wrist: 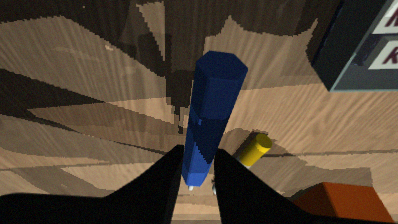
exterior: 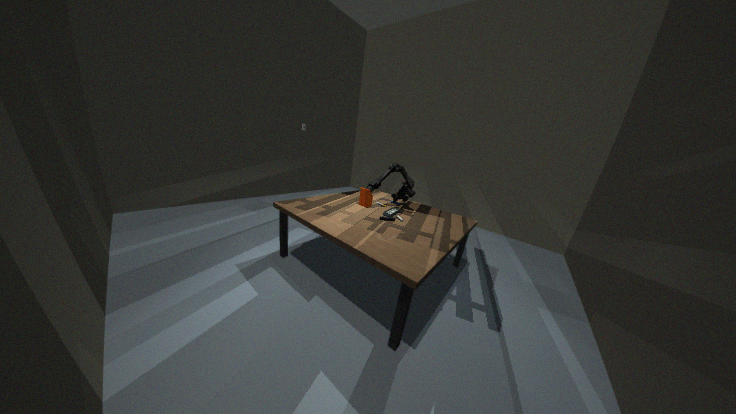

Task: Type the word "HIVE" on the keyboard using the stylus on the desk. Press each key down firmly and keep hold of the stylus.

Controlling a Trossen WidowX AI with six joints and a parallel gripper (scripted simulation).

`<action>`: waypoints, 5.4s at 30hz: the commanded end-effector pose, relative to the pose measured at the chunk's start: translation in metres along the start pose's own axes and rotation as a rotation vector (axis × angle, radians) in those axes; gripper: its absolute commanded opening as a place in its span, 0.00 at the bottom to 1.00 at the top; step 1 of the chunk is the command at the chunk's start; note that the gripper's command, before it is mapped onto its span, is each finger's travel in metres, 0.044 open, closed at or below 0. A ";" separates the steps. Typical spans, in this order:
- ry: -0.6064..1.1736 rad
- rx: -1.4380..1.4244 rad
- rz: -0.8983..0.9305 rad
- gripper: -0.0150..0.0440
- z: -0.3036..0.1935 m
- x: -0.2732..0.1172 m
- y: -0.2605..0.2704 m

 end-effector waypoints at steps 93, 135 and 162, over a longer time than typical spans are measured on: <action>-1.514 0.398 0.019 0.25 0.072 -0.056 -0.182; -1.513 0.399 0.019 0.39 0.082 -0.039 -0.182; -1.514 0.397 0.018 0.39 0.069 -0.067 -0.183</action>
Point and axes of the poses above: the point midway between the two fingers, 35 mm back from their tips, its own x axis out along the fingers, its own y axis across the jaws, z = x × y, the point moved 1 cm from there along -x, back along the fingers, and after that the axes turned 5 degrees about x, right-handed, at the moved point
